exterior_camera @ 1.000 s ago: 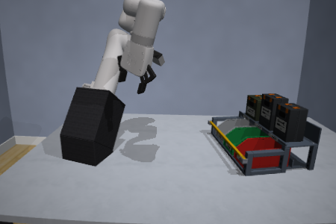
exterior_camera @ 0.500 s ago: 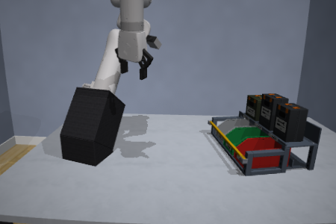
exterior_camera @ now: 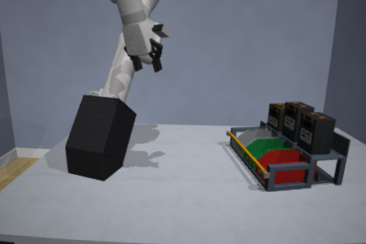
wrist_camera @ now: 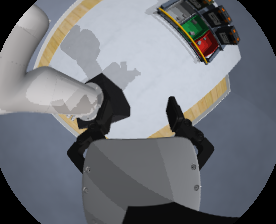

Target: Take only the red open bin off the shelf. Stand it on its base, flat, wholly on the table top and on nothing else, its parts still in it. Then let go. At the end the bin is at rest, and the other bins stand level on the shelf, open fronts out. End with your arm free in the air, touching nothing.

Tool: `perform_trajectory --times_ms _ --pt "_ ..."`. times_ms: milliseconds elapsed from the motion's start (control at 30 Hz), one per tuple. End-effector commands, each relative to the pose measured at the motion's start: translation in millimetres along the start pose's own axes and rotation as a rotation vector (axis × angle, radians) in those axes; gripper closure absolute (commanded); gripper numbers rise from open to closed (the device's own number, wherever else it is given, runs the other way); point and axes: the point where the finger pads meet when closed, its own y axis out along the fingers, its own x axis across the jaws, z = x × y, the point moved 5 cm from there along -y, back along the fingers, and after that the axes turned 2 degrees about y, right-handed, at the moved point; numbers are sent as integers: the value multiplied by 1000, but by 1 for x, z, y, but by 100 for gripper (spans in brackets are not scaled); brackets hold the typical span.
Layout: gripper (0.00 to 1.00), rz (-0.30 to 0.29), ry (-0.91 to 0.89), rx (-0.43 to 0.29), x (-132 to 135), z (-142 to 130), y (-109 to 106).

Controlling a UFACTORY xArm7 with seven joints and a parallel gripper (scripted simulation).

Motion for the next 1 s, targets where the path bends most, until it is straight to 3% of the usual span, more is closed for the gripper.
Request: perform_trajectory --times_ms 0,133,300,700,867,967 --pt "0 -19 3 13 -4 4 -5" --pt "0 -19 3 13 -4 4 -5" --pt "0 -215 14 178 -28 32 -33" --pt "0 -215 14 178 -28 32 -33" --pt "0 -411 25 342 -51 60 -57" --pt "0 -411 25 342 -51 60 -57"
